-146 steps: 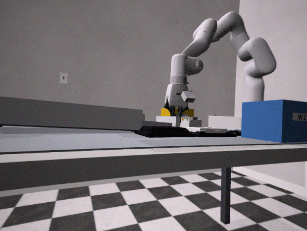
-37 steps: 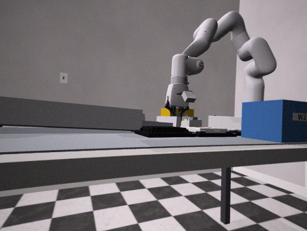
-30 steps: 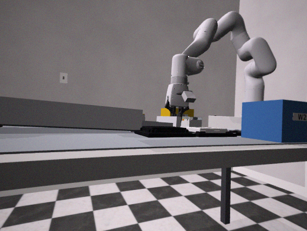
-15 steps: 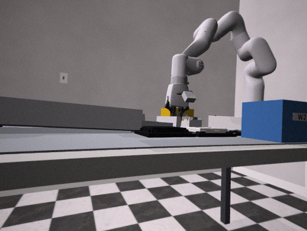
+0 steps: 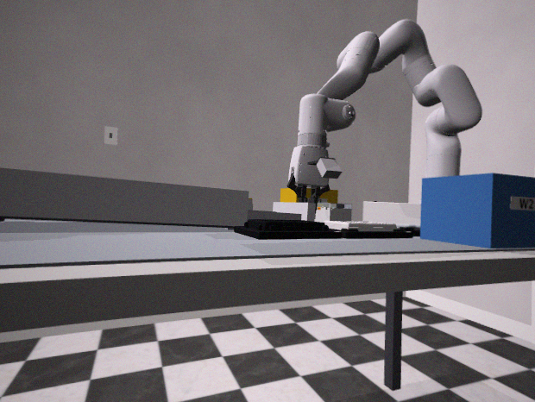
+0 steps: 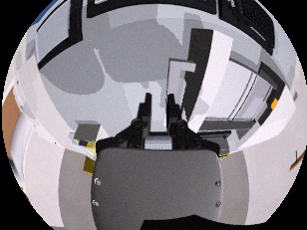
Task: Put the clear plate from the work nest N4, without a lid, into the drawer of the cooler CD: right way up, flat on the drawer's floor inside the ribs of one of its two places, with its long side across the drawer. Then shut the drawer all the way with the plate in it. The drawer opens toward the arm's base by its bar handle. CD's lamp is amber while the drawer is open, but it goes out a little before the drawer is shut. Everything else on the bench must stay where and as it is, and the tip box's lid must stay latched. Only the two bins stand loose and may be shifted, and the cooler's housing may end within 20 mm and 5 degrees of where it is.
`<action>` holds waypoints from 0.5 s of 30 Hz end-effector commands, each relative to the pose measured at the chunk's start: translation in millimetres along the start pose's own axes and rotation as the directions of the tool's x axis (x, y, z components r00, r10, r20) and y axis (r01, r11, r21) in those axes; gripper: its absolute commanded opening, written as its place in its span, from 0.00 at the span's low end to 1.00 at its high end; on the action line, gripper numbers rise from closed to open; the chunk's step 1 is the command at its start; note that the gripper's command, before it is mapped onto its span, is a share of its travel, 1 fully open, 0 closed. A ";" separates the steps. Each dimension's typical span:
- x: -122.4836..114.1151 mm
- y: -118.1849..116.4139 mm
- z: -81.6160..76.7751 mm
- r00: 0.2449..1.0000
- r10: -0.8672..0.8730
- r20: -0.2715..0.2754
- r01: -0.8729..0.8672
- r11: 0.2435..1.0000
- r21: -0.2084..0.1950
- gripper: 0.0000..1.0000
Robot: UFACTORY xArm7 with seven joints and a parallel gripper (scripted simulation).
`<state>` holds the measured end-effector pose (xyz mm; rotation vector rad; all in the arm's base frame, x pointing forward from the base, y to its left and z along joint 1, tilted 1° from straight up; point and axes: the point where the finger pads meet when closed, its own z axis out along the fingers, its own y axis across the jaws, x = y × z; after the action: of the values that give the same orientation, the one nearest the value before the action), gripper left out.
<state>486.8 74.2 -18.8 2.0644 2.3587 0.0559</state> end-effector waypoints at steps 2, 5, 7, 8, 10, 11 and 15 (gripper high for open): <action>1.4 -9.9 7.5 1.000 -0.002 -0.003 0.002 1.000 0.024 0.21; 1.4 -9.9 7.5 1.000 -0.002 -0.003 0.002 1.000 0.024 0.21; 1.4 -9.9 7.5 1.000 -0.002 -0.003 0.002 1.000 0.024 0.21; 1.4 -9.9 7.5 1.000 -0.002 -0.003 0.002 1.000 0.024 0.21; 1.4 -9.9 7.5 1.000 -0.002 -0.003 0.002 1.000 0.024 0.21; 1.4 -9.9 7.5 1.000 -0.002 -0.003 0.002 1.000 0.024 0.21; 1.4 -9.9 7.5 1.000 -0.002 -0.003 0.002 1.000 0.024 0.21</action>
<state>486.8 74.2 -18.8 2.0644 2.3587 0.0559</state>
